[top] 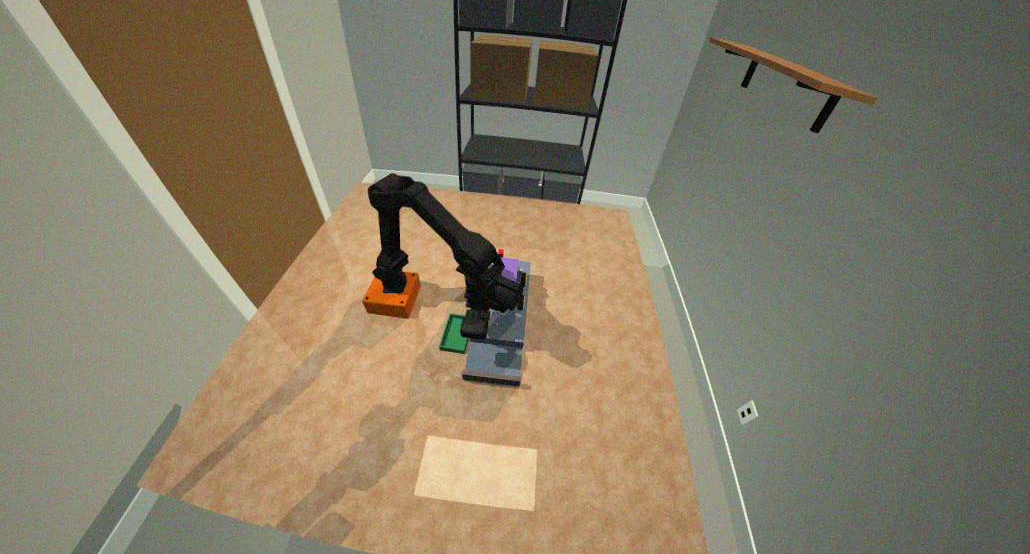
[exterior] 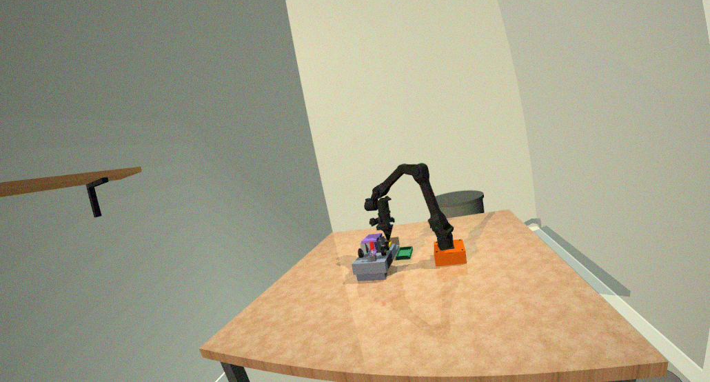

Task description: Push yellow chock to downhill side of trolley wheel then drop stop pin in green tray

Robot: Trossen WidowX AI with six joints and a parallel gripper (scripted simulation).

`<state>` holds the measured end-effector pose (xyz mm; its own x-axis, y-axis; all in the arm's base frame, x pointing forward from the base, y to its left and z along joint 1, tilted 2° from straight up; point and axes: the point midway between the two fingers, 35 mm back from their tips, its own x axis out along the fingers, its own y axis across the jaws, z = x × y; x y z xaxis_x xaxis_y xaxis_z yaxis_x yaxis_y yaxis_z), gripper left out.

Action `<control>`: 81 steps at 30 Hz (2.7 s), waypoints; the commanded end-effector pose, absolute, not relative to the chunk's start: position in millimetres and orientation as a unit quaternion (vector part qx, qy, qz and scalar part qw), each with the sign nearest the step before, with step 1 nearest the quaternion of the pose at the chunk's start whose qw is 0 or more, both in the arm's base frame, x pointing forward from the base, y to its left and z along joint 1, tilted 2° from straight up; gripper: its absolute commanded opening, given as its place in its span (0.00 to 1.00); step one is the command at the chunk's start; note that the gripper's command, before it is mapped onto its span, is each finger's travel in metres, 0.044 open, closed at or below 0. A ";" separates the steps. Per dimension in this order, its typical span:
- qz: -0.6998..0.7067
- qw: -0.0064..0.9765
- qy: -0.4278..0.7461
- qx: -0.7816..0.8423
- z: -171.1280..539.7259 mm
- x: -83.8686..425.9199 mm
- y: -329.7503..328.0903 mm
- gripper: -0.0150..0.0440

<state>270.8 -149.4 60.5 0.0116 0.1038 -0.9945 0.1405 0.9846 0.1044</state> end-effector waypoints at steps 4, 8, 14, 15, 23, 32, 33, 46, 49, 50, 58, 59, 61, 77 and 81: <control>-0.012 0.705 0.703 0.090 61.4 271.6 -142.0 0.25; -0.014 0.706 0.703 0.087 61.0 271.1 -147.4 0.25; -0.014 0.706 0.703 0.087 61.0 271.1 -147.4 0.30; -0.014 0.706 0.703 0.087 61.0 271.1 -147.4 0.34; -0.014 0.706 0.703 0.087 61.0 271.1 -147.4 0.58; -0.012 0.705 0.703 0.089 88.0 269.0 -149.8 0.58; -0.012 0.705 0.703 0.089 90.7 268.8 -150.1 0.58; -0.013 0.702 0.706 0.090 111.5 268.8 -152.7 0.62; -0.013 0.702 0.706 0.090 111.5 268.8 -152.7 0.75; -0.016 0.703 0.705 0.093 112.1 268.7 -152.7 0.71; -0.106 0.701 0.675 0.203 128.7 276.2 -139.1 0.58; -0.112 0.700 0.673 0.212 129.4 277.4 -137.1 0.58; -0.129 0.693 0.669 0.235 130.8 281.8 -130.2 0.58; -0.286 0.583 0.618 0.444 144.2 314.4 -57.7 0.58; -0.324 0.544 0.601 0.489 147.7 319.6 -38.3 0.58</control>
